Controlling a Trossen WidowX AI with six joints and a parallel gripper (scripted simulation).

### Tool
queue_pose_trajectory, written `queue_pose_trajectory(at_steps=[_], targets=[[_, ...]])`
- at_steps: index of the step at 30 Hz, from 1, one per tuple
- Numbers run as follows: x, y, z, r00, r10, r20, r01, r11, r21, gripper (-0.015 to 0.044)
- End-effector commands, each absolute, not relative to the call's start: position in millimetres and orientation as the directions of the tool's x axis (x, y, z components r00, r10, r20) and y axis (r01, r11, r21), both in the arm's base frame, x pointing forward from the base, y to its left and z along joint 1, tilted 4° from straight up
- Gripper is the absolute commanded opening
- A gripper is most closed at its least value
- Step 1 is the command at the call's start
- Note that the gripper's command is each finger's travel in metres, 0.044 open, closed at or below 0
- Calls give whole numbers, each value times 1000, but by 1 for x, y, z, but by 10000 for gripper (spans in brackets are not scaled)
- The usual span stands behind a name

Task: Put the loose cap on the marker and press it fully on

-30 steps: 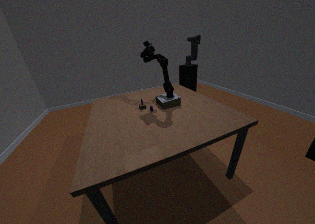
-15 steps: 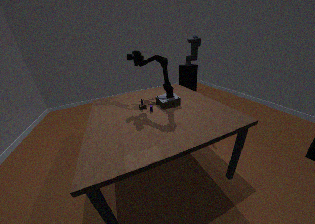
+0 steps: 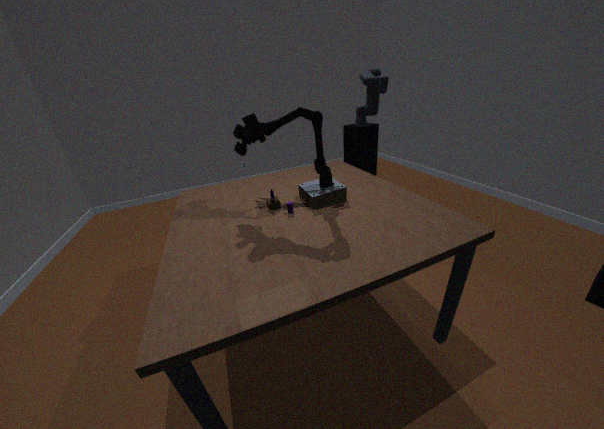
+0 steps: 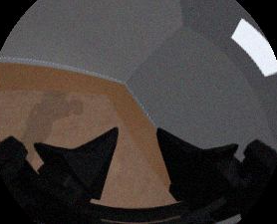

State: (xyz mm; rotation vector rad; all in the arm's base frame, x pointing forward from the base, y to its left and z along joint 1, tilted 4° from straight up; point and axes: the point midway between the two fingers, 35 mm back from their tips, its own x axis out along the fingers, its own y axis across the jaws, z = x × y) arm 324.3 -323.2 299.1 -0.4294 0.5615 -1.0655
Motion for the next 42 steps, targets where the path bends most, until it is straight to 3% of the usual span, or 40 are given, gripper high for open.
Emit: queue_pose_trajectory(at_steps=[1,10,20,24,42], targets=[[350,-271,255,482,-782,-395,413,600,-685,247],[355,-144,166,511,-425,-748,-310,720,-621,247],[281,-14,101,199,-54,-979,-895,397,-204,247],[255,10,94,87,6,-996,-958,274,-82,247],[252,16,45,86,7,-996,-958,274,-81,247]])
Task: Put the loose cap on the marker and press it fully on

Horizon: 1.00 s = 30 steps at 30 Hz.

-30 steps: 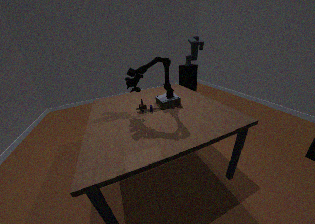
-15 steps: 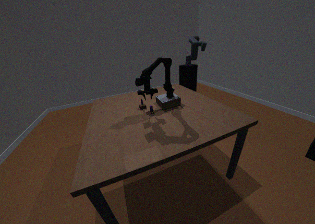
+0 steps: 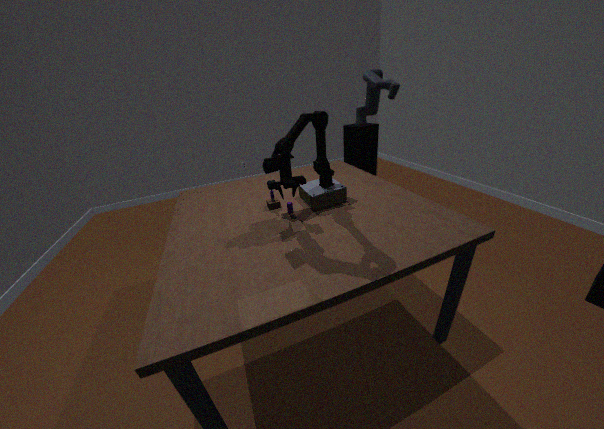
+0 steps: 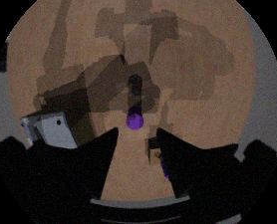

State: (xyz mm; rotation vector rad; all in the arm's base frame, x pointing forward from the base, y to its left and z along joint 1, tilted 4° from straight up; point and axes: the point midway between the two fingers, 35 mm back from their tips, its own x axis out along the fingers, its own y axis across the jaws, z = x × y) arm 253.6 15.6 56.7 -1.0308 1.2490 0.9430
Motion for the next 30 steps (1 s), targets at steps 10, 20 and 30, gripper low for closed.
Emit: queue_pose_trajectory(at_steps=[10,20,30], targets=[[254,16,34,86,7,-996,-958,275,-81,247],[255,16,18,86,7,-996,-958,275,-81,247],[256,16,2,86,7,-996,-958,275,-80,247]])
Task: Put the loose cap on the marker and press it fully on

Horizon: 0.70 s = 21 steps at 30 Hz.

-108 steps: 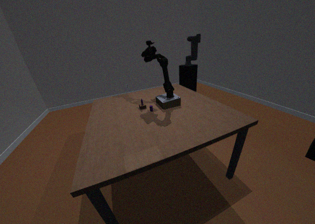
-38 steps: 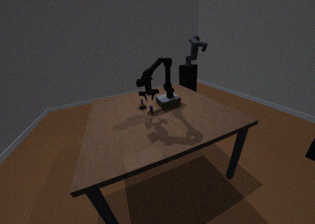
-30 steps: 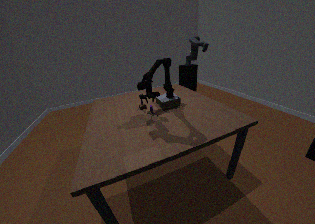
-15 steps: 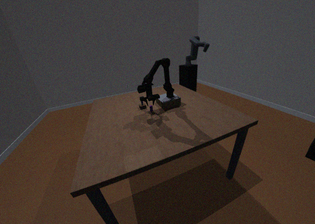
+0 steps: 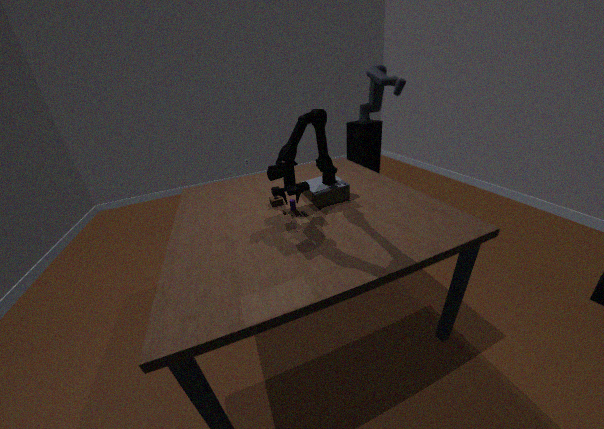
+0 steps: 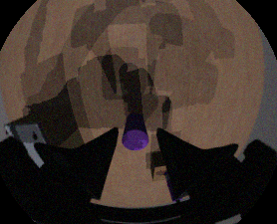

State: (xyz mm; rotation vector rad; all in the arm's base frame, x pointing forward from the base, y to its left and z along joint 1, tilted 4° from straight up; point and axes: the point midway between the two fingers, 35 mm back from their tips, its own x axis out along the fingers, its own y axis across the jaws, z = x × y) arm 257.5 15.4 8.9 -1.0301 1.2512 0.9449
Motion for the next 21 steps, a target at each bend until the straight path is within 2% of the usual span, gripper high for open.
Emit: queue_pose_trajectory(at_steps=[1,9,13,21], targets=[[256,16,1,85,7,-996,-958,275,-80,247],[256,16,-9,85,7,-996,-958,274,-80,247],[256,15,-9,85,7,-996,-958,274,-80,142],[256,15,-9,85,7,-996,-958,274,-80,89]])
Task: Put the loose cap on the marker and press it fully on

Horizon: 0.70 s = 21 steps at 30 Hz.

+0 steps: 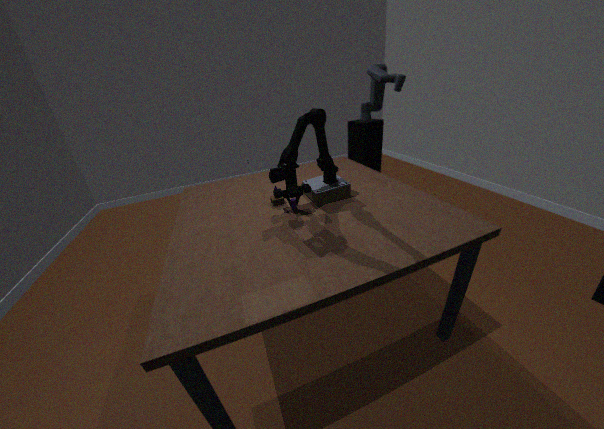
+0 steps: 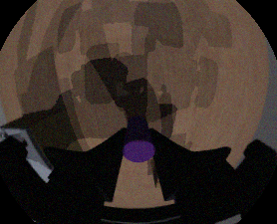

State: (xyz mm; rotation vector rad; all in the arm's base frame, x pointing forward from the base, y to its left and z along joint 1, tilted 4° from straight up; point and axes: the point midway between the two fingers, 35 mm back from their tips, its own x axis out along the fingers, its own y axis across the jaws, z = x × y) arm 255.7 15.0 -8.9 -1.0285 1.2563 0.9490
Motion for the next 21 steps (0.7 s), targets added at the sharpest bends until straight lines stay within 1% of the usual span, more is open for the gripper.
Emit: queue_pose_trajectory(at_steps=[1,4,21], targets=[[256,15,-9,85,7,-996,-958,274,-80,82],[260,16,-5,105,14,-994,-951,296,-96,3],[254,15,42,90,8,-996,-957,279,-84,0]])
